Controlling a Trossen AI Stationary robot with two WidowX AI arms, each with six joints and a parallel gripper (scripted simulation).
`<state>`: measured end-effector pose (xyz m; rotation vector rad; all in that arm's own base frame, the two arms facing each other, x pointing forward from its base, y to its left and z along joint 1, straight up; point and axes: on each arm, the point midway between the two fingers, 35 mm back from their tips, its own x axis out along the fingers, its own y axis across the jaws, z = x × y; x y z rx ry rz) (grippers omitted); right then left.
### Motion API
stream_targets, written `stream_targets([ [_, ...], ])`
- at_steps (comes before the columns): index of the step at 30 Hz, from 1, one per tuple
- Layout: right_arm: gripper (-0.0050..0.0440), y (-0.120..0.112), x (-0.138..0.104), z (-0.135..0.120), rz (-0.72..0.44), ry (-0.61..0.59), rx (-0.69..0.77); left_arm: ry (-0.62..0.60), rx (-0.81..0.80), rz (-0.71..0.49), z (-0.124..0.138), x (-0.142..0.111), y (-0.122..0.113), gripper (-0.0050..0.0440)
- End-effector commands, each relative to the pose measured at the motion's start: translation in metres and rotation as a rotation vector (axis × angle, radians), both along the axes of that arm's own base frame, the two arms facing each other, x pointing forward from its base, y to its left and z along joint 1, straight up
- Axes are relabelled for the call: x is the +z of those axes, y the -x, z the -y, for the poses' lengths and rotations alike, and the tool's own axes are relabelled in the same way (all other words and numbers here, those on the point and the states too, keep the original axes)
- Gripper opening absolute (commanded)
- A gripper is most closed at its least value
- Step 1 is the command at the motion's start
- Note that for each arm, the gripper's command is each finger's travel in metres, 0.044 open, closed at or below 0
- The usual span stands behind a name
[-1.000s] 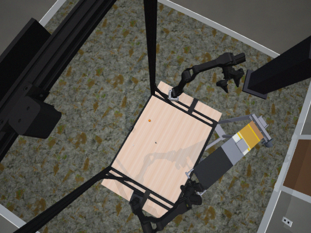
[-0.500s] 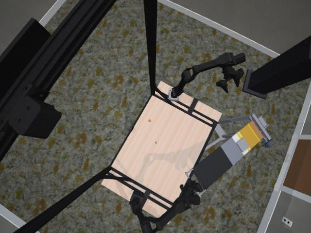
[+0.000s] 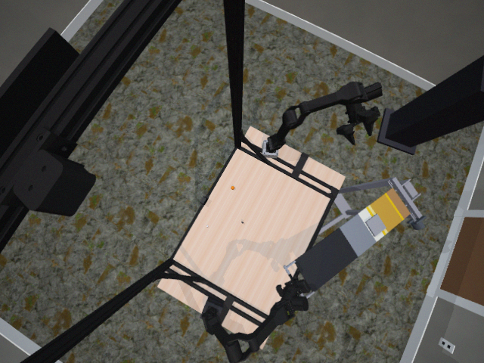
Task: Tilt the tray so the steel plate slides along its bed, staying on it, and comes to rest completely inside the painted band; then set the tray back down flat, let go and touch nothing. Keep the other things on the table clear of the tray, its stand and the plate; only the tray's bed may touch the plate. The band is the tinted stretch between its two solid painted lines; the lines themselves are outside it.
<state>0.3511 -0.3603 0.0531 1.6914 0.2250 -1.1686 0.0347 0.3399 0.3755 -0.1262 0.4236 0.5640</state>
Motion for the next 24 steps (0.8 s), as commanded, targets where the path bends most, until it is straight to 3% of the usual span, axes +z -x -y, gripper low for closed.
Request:
stream_targets([
  [1, 0.0, 0.002, 0.016, 0.001, 0.005, 0.01, -0.004, -0.001, -0.001, 0.0, 0.0, 0.0, 0.0, 0.044],
  [11, 0.0, -0.001, 0.042, 0.003, 0.021, 0.022, -0.004, -0.001, -0.001, 0.0, 0.0, 0.0, 0.0, 0.044],
  [24, 0.0, -0.002, 0.051, 0.004, 0.039, 0.035, -0.004, -0.001, -0.001, 0.0, 0.0, 0.0, 0.0, 0.044],
])
